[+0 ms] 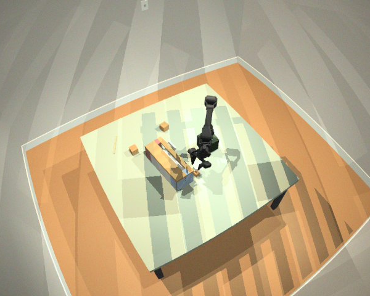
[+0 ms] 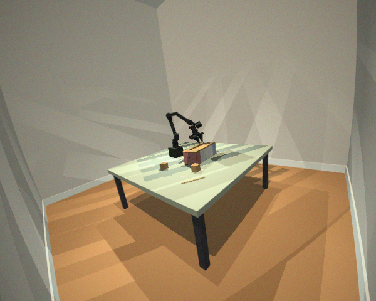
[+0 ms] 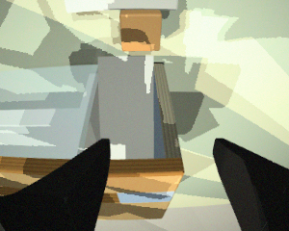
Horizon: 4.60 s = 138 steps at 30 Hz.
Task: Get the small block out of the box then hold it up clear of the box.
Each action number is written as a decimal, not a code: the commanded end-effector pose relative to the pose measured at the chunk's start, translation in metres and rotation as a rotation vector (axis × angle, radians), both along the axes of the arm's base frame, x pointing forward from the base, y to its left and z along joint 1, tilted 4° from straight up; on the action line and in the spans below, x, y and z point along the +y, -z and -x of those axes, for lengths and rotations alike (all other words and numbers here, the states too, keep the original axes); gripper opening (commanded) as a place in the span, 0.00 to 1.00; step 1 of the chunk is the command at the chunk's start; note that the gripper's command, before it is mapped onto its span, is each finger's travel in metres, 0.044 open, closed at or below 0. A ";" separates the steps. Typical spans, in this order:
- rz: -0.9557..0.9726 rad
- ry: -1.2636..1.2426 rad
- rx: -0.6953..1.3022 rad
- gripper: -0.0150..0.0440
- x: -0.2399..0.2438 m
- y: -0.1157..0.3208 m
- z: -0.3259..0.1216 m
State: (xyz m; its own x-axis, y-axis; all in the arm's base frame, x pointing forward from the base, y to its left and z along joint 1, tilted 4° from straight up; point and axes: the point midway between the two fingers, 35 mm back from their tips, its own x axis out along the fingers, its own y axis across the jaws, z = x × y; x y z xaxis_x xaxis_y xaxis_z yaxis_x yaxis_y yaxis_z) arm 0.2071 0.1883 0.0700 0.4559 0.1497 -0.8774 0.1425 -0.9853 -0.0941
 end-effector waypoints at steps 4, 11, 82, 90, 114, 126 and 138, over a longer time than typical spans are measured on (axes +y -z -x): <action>0.028 -0.003 0.018 0.74 -0.005 0.056 0.007; 0.028 -0.002 0.018 0.74 -0.004 0.058 0.007; 0.023 -0.001 0.012 0.25 -0.004 0.051 0.004; 0.023 -0.055 0.007 0.25 -0.009 0.038 0.000; 0.079 -0.403 -0.126 0.25 -0.056 -0.045 -0.008; 0.079 -0.403 -0.126 0.25 -0.056 -0.045 -0.008; 0.079 -0.403 -0.126 0.25 -0.056 -0.045 -0.008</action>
